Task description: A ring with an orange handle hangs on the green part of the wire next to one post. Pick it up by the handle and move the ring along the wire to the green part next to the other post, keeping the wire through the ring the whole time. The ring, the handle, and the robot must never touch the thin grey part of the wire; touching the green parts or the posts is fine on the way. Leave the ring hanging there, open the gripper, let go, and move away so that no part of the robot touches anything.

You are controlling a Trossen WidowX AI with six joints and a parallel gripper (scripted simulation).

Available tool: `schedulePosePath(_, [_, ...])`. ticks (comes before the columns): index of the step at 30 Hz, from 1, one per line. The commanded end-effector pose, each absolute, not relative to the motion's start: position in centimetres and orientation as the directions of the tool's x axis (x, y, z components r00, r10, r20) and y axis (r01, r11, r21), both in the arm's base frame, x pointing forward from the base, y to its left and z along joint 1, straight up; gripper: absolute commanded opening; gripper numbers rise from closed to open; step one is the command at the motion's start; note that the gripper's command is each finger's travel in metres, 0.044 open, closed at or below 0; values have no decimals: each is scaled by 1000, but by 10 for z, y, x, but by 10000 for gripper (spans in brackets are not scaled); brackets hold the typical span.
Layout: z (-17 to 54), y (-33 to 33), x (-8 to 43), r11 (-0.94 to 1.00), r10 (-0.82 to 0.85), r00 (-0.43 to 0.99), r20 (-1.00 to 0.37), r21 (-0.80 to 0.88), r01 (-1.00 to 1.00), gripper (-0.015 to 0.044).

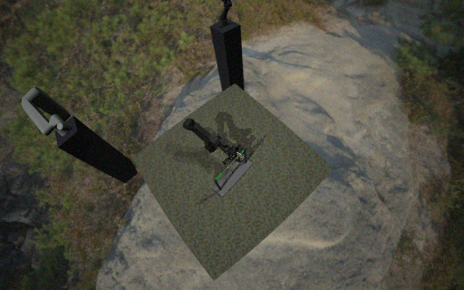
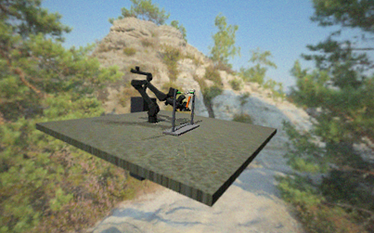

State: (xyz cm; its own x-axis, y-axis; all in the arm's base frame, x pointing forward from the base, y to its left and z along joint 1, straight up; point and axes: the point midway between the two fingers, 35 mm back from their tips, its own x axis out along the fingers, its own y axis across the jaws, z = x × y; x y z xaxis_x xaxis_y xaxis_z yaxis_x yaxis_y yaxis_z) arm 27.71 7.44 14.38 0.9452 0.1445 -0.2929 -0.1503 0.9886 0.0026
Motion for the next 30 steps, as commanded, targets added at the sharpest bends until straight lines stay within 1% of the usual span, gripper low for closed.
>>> schedulePosePath(1, [141,74,277,989,140,946,-291,6,-145,-150])
schedulePosePath(9, [129,74,278,989,140,946,-291,6,-145,-150])
schedulePosePath(24, [129,74,278,989,140,946,-291,6,-145,-150])
schedulePosePath(30, [129,75,277,989,145,945,-292,3,-150,8])
